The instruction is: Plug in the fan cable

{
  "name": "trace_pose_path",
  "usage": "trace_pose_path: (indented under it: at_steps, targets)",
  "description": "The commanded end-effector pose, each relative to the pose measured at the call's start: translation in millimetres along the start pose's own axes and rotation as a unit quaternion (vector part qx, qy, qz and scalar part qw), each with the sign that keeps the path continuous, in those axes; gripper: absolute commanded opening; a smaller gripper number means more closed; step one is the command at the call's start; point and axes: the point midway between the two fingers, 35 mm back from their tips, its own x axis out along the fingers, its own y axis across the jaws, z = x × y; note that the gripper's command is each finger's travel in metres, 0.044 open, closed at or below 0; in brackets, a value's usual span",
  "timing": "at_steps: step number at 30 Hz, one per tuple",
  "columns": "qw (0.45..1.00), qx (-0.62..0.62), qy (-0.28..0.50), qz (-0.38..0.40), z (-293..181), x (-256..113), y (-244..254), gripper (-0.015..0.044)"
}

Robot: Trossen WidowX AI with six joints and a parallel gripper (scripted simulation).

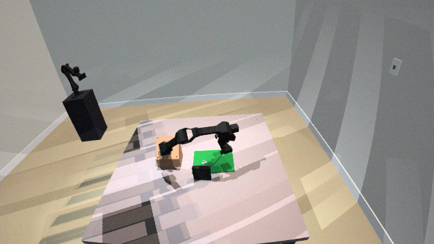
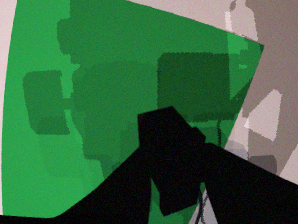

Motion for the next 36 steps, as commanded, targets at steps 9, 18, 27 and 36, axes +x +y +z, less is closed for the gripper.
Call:
trace_pose_path:
  at_steps: [9,18,27,36]
  targets:
    - [0.98,-0.197,0.014,-0.016,12,3,-28,0.0]
    - [0.938,-0.345,0.029,-0.023,18,5,-49,0.0]
    - [0.929,-0.369,0.027,-0.015,18,7,-52,0.0]
    - [0.928,-0.371,-0.004,0.036,15,20,-49,0.0]
